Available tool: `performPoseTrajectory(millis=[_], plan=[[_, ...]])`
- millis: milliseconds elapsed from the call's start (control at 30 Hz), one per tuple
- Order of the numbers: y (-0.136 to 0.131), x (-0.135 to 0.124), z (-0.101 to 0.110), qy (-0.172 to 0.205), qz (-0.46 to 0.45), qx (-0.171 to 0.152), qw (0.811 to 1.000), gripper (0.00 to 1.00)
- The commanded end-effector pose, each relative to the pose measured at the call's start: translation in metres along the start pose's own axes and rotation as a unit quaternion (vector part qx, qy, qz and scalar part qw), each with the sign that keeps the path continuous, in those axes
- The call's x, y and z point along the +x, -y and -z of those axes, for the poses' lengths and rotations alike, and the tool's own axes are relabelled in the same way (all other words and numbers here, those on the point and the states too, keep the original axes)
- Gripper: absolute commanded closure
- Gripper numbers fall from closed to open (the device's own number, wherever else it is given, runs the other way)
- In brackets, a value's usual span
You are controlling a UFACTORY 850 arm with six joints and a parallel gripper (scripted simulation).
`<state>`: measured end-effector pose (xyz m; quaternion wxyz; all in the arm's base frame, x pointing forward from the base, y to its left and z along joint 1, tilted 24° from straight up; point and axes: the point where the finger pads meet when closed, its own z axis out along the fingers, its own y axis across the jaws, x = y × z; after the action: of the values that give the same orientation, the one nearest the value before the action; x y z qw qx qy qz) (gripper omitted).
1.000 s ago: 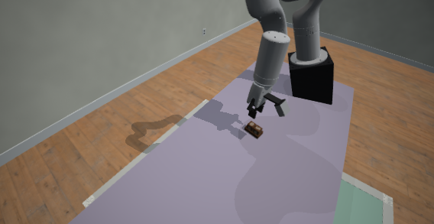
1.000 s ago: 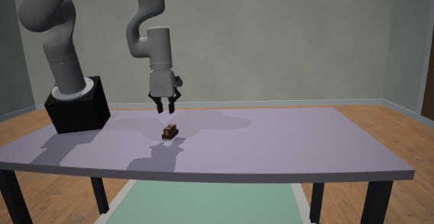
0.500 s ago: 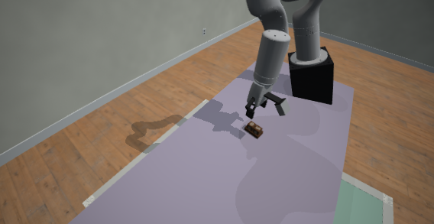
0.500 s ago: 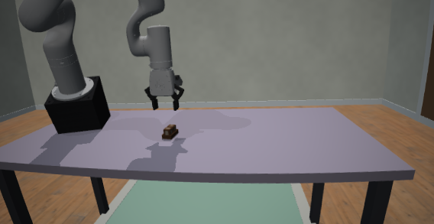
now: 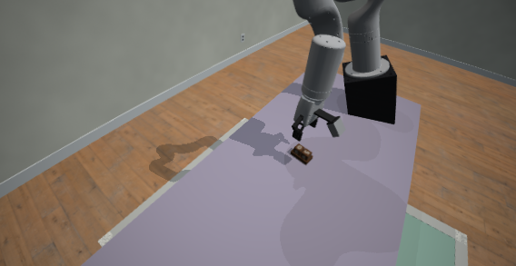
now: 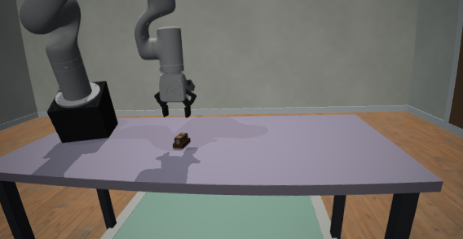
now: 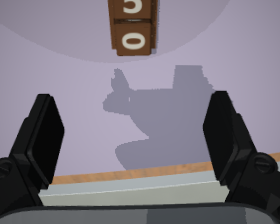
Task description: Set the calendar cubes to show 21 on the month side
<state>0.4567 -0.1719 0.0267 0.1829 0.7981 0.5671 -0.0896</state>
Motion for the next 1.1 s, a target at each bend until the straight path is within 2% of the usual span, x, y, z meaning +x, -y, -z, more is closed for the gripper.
performPoseTrajectory(millis=[0, 600, 1067], plan=[[-0.001, 0.000, 0.008, 0.000, 0.000, -0.001, 1.000, 0.00], [-0.001, 0.000, 0.064, 0.000, 0.000, -0.001, 1.000, 0.00], [-0.001, 0.000, 0.068, 0.000, 0.000, -0.001, 1.000, 0.00]])
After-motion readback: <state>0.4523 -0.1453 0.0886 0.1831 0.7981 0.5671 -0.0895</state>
